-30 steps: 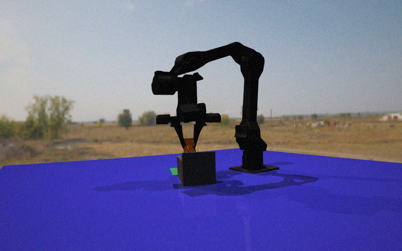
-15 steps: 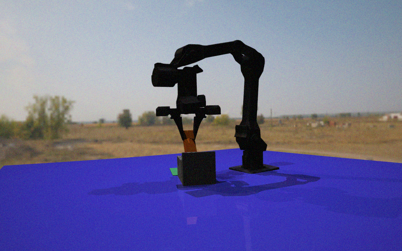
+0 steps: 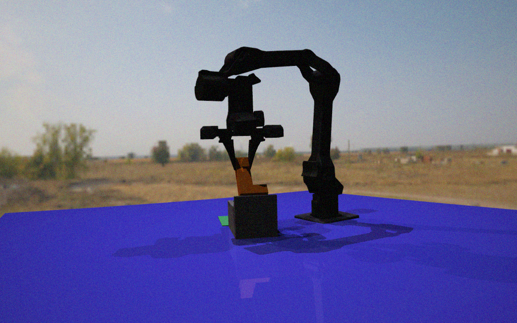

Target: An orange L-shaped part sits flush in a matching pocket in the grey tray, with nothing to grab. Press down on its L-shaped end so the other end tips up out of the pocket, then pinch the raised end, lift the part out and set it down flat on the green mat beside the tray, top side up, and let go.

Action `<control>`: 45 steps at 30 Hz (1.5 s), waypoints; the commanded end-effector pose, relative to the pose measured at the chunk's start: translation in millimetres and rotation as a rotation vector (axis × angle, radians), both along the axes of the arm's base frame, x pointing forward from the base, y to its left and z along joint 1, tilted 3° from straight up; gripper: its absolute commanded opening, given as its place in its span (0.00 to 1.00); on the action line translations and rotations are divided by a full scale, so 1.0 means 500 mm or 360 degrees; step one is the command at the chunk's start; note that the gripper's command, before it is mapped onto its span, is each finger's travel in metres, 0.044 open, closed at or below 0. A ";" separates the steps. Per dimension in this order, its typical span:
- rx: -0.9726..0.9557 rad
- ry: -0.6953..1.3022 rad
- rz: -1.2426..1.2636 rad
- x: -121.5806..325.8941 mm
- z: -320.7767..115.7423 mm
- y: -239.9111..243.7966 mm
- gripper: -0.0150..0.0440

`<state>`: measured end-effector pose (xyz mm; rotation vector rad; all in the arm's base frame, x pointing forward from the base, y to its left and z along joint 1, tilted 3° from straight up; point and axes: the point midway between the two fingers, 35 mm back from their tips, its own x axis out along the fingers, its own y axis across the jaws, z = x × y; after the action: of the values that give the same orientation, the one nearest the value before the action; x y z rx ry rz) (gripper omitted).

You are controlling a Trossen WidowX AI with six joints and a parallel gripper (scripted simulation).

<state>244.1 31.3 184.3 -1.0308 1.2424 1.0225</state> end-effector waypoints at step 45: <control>-0.0006 0.0000 0.0010 -0.063 0.014 -0.207 0.25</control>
<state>216.8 -61.6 191.8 -1.0370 1.2478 1.0199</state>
